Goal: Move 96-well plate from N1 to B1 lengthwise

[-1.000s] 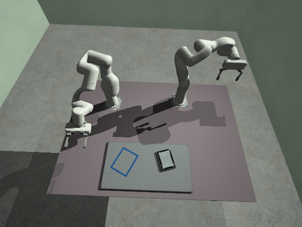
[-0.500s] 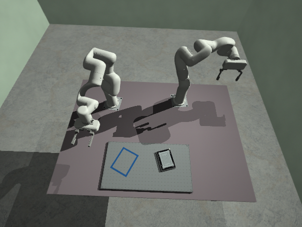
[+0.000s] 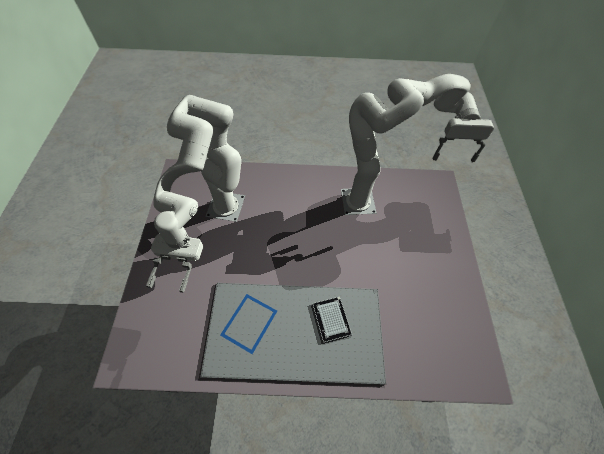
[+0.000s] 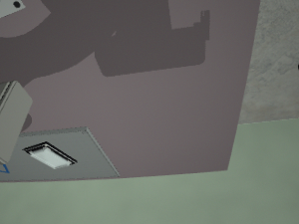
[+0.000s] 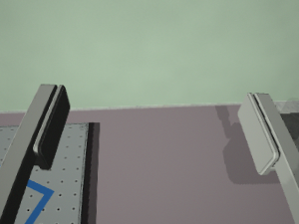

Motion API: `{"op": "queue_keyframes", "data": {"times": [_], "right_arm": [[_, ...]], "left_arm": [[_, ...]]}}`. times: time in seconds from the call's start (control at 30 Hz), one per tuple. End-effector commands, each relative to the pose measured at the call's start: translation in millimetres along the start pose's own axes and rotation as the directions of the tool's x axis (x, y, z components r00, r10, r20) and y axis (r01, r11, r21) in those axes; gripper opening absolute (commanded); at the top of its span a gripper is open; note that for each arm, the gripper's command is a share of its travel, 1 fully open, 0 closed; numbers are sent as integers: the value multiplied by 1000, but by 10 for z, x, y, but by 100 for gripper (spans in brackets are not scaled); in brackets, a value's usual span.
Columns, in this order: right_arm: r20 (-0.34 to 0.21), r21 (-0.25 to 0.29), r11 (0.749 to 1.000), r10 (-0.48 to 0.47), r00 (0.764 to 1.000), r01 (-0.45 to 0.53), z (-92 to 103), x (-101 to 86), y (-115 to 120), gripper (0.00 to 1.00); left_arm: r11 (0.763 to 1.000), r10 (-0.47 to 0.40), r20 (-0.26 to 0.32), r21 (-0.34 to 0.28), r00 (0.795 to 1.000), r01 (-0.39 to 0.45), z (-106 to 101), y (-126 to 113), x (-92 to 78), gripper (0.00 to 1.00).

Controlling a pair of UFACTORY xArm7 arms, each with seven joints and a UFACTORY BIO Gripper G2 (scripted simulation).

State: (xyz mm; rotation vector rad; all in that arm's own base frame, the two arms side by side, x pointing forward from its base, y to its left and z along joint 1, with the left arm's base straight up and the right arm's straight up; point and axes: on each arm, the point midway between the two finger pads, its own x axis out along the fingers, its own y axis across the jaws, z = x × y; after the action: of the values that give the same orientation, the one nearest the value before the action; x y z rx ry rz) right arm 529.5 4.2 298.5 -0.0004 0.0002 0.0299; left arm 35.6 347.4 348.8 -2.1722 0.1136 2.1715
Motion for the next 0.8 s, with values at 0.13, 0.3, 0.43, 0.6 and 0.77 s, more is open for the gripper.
{"op": "queue_keyframes", "data": {"times": [0.13,0.3,0.43,0.6,0.77], "right_arm": [[4,-1,979,202,979,-202,-67,-12,292,37],[4,-2,932,362,932,-362,-139,-27,531,37],[4,-2,924,383,924,-383,-196,-40,723,37],[4,-1,924,383,924,-383,-239,-49,866,37],[4,-1,924,383,924,-383,-310,-65,1106,37]], "left_arm": [[1000,-3,1,0,1000,3,2,-5,-13,100],[1000,-3,1,0,1000,3,2,-5,-13,100],[1000,-3,1,0,1000,3,2,-5,-13,100],[1000,-3,1,0,1000,3,2,-5,-13,100],[1000,-3,1,0,1000,3,2,-5,-13,100]]}}
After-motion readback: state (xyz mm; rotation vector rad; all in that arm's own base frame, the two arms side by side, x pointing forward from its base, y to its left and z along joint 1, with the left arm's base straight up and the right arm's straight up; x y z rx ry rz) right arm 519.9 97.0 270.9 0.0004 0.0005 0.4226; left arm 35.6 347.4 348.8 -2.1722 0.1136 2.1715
